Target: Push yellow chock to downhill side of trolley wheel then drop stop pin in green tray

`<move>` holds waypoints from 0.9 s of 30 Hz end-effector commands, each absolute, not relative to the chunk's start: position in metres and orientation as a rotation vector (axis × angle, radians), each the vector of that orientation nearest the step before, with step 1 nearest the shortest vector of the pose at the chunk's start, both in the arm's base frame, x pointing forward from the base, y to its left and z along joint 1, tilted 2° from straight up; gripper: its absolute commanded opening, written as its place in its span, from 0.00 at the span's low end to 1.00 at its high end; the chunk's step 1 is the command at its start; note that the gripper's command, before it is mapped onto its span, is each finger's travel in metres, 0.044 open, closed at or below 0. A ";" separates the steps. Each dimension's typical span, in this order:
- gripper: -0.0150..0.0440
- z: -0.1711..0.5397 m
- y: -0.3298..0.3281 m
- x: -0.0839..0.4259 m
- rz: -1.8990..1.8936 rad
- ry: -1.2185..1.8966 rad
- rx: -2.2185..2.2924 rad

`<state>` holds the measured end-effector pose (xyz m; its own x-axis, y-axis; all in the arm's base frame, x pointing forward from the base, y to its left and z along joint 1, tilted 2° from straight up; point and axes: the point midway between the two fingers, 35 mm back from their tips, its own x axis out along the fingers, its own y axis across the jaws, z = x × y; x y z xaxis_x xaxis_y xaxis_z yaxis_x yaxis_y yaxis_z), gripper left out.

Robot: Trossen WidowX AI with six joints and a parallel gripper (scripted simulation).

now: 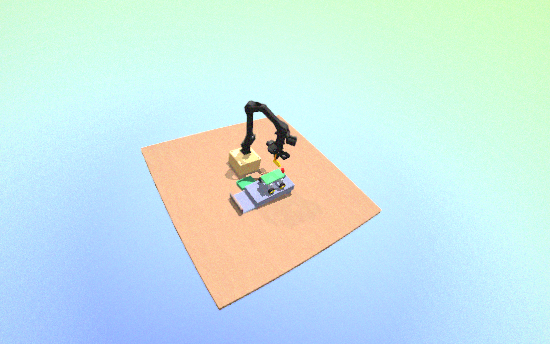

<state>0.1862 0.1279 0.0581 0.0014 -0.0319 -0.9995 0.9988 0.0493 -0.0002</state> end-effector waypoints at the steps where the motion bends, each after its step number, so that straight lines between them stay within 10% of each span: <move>1: 0.25 0.072 0.130 0.187 -1.176 1.211 1.161; 27: 0.25 0.113 0.136 0.190 -1.017 1.302 1.000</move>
<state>0.1910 0.1353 0.1119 0.0123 -0.0244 -0.9996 0.9807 0.1953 0.0073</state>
